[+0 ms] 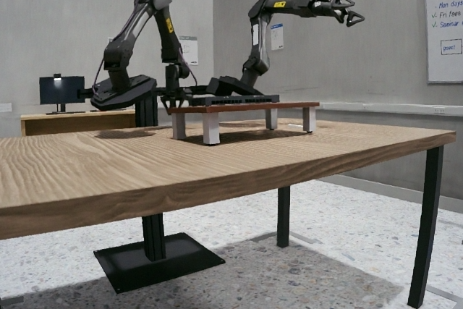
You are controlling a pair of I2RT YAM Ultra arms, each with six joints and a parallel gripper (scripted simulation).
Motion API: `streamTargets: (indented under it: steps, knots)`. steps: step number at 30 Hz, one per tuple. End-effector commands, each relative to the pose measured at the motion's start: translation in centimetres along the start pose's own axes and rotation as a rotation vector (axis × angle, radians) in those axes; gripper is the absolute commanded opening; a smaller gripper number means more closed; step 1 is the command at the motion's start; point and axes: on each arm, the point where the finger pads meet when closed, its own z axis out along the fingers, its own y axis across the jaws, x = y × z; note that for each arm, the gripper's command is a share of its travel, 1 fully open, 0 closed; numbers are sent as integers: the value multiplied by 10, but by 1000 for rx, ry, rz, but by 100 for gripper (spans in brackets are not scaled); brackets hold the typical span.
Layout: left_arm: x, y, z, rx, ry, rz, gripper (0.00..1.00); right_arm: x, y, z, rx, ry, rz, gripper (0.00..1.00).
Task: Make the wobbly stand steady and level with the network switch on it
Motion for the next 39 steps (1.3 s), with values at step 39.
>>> streamTargets:
  steps: [39]
  knots:
    - [-6,-6,-7,16,-11,7,100,-5,-4,33,5,-13,-7,43]
